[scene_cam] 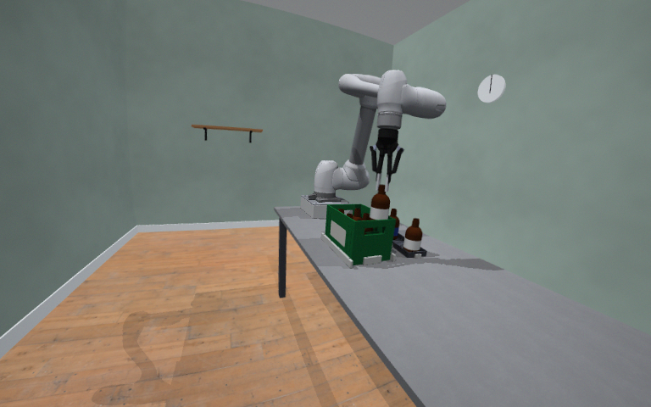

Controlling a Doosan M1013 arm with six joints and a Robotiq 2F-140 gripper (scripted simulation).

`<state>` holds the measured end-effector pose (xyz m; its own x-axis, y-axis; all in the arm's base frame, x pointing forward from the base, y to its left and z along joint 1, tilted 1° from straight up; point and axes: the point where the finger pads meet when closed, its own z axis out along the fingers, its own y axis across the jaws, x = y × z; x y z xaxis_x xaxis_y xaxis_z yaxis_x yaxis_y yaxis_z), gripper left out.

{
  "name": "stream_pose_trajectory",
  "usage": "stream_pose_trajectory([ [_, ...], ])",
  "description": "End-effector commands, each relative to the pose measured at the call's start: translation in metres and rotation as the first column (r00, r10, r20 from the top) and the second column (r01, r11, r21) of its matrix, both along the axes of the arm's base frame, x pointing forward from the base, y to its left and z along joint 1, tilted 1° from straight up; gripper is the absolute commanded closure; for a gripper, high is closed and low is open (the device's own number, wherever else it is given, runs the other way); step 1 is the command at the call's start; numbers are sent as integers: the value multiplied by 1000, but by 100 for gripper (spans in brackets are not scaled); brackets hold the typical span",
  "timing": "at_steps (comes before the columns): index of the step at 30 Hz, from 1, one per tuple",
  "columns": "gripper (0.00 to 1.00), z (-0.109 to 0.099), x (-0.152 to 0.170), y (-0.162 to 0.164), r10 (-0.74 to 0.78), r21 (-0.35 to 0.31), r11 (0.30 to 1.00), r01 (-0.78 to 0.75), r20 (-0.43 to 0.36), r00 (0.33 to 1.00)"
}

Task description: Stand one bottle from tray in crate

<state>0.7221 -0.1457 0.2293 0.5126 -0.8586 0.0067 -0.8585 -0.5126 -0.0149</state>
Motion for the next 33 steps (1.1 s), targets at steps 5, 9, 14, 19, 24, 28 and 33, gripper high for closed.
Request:
stream_pose_trajectory([
  [5,100,0,0,0,0,0,1000,0,0,1000],
  [9,100,-1,0,0,0,0,1000,0,0,1000],
  [14,100,-3,0,0,0,0,1000,0,0,1000],
  [19,100,-7,0,0,0,0,1000,0,0,1000],
  [24,100,-10,0,0,0,0,1000,0,0,1000],
  [28,100,-14,0,0,0,0,1000,0,0,1000],
  [33,100,-20,0,0,0,0,1000,0,0,1000],
])
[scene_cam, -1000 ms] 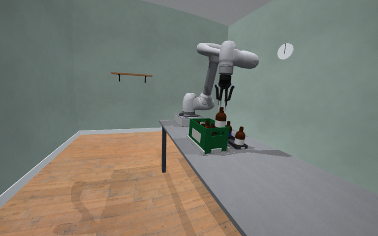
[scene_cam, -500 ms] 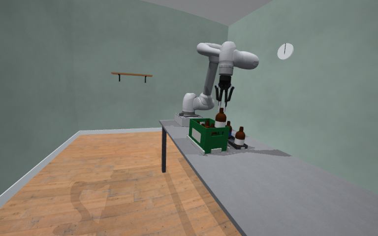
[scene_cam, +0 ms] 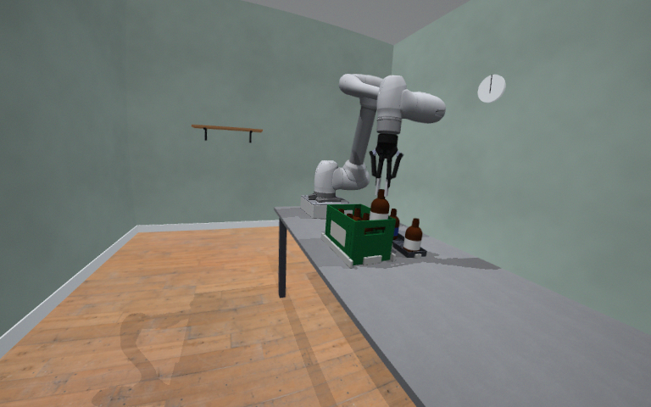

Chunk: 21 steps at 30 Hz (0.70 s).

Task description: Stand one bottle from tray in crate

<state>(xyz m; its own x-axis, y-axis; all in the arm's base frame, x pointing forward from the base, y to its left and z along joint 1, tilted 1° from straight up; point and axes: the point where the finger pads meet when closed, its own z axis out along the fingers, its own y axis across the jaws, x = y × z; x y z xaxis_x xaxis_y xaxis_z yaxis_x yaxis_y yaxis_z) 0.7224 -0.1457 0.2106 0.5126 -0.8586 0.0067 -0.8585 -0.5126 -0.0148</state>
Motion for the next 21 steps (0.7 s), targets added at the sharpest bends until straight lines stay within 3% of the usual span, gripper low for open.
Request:
stream_pose_trajectory([
  [1,100,-3,0,0,0,0,1000,0,0,1000],
  [21,100,-19,0,0,0,0,1000,0,0,1000],
])
